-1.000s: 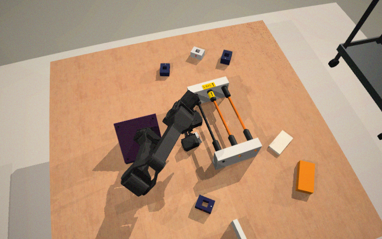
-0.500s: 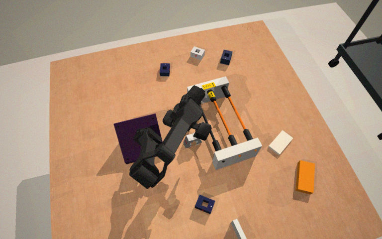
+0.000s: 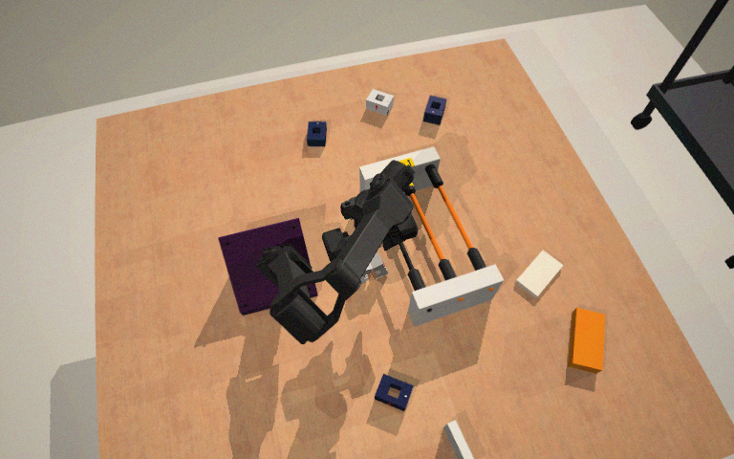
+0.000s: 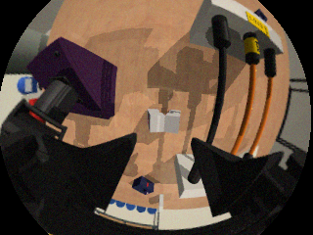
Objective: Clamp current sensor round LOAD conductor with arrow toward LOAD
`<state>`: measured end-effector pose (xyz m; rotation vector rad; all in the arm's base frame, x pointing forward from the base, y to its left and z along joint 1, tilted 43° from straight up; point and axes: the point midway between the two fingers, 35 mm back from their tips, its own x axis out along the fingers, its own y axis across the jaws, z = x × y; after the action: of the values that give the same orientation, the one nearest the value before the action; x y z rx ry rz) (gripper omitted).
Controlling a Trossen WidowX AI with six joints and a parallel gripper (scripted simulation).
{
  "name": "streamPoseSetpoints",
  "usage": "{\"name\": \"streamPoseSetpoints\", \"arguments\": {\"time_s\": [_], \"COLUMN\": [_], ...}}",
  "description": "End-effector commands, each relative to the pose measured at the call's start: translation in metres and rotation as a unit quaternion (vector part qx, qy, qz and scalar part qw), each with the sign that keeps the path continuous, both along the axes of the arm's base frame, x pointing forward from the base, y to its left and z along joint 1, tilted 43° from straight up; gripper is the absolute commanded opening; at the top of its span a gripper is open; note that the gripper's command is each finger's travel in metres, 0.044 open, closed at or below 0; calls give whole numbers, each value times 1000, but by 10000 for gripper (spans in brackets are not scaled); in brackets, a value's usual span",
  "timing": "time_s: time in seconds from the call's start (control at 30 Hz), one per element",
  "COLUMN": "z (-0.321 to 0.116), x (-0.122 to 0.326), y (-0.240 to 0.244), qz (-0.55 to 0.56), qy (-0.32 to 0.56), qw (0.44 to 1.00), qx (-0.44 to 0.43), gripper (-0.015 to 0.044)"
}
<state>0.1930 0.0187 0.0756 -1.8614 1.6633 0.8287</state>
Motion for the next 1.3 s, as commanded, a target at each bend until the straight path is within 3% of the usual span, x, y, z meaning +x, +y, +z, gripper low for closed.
{"name": "streamPoseSetpoints", "arguments": {"time_s": [0.0,1.13,1.27], "z": [-2,-42,-39], "x": [3,6,7], "y": [0,-38,-35], "qz": [10,9,7], "qy": [10,9,7], "qw": [1000,1000,1000], "qx": [3,2,5], "gripper": [320,320,293]}}
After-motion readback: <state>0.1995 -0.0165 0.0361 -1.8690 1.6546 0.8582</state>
